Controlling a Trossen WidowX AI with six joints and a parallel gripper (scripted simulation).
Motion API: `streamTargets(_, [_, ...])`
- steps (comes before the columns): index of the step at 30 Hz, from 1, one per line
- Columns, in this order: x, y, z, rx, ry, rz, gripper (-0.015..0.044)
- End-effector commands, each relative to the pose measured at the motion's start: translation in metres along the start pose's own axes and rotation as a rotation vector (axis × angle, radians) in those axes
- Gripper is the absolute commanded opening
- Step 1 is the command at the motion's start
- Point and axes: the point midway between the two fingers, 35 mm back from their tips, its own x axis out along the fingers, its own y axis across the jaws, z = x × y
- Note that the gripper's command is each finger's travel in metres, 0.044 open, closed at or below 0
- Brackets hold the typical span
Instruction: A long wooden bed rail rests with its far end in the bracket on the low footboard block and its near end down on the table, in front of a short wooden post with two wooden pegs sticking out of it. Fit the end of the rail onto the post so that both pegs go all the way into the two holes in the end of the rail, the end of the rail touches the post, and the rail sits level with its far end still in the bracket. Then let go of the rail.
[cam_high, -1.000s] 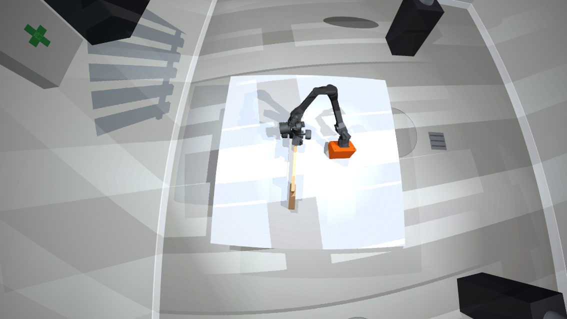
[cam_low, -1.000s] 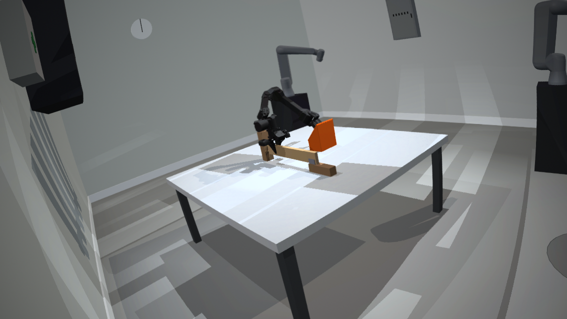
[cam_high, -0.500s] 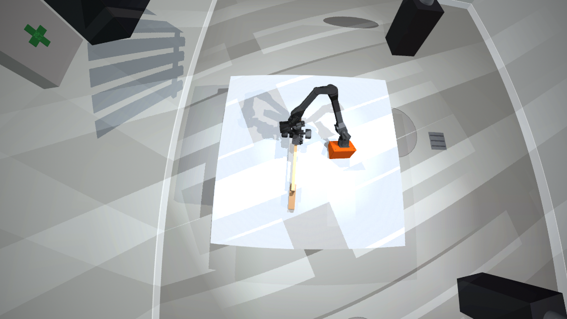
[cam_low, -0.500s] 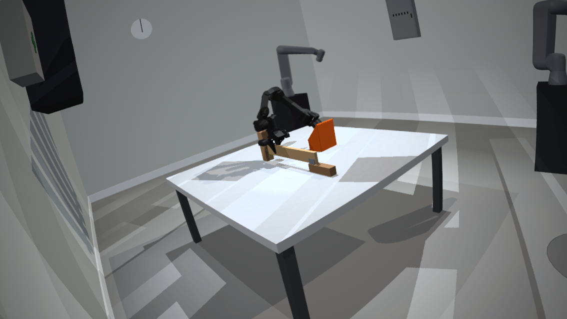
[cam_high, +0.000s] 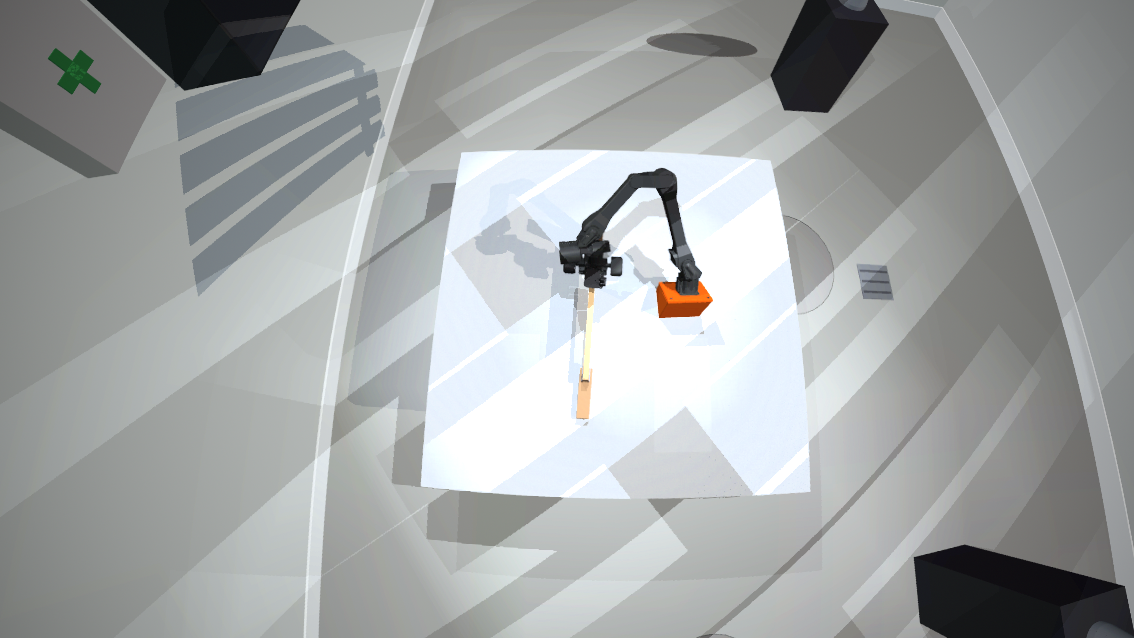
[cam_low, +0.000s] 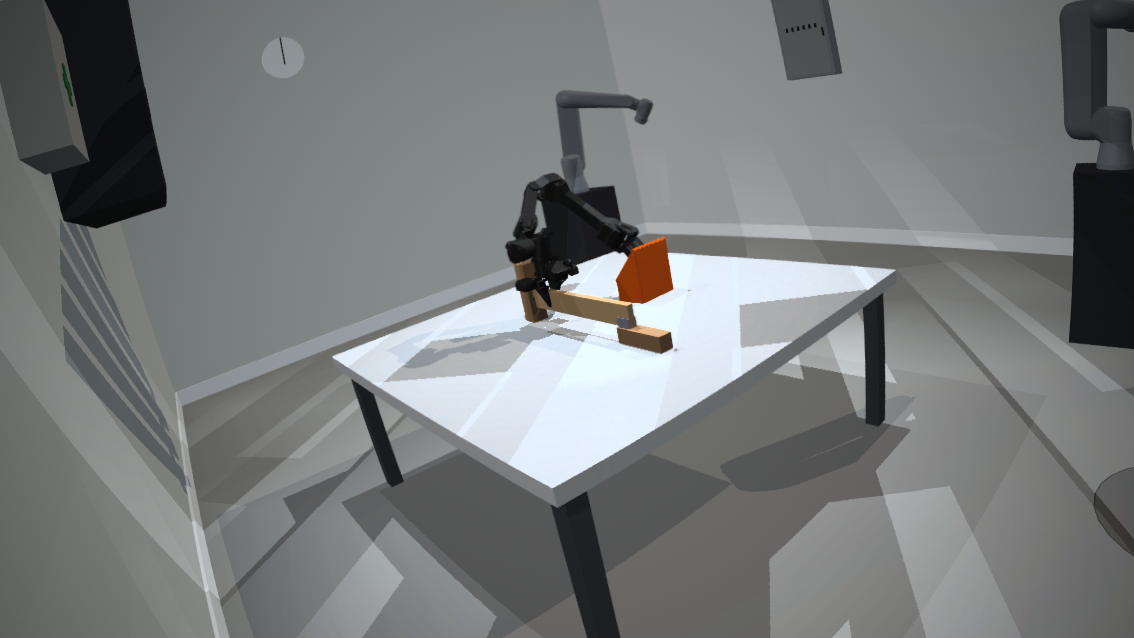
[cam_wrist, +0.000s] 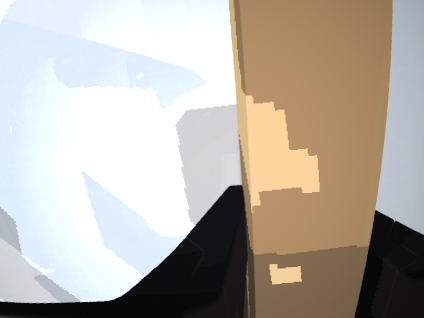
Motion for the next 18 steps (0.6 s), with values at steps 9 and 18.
streamTargets(9, [-0.0009, -0.0003, -0.0046, -0.003, 0.001, -0.002, 0.0000])
streamTargets(18, [0.0001, -0.0001, -0.0053, 0.000, 0.000, 0.000, 0.0053])
